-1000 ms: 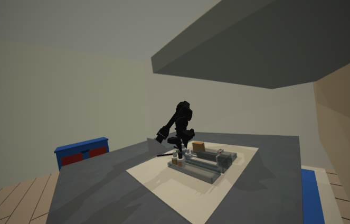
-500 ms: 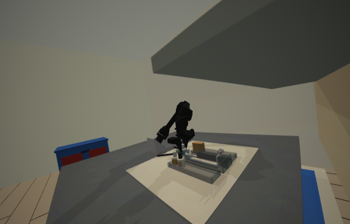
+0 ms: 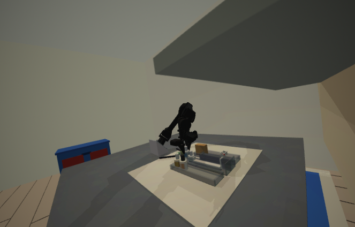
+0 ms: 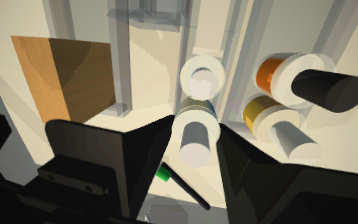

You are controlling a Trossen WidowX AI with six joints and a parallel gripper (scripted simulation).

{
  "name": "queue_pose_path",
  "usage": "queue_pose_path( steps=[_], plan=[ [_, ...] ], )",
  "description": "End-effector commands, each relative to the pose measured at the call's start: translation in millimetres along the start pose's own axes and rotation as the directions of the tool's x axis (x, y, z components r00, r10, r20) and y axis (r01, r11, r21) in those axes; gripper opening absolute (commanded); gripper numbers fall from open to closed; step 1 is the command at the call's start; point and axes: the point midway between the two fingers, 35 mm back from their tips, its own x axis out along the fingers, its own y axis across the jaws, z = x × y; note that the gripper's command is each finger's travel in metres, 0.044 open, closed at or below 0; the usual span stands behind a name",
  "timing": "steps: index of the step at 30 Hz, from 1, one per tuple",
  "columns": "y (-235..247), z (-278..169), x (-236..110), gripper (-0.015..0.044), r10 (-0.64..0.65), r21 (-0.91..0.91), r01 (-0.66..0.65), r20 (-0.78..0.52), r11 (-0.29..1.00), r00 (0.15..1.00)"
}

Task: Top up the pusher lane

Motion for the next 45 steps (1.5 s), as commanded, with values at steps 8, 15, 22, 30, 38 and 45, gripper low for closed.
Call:
queue_pose_path(
  steps=[8,15,22,30,38,45],
  plan=[
    [1,7,0,0.0000,0.003,-0.013,-0.003,0.022,1.000,1.000],
    [1,7,2,0.0000,0.003,-0.013,-0.003,0.023,1.000,1.000],
    [1,7,5,0.0000,0.003,-0.013,-0.003,0.023,1.000,1.000],
    [1,7,7,0.0000,0.003,-0.013,-0.003,0.023,1.000,1.000],
    [2,7,10,0.0000,0.003,-0.013,-0.003,0.023,1.000,1.000],
    [2,6,12,0.0000,0.003,-0.013,-0.003,0.023,1.000,1.000]
  ],
)
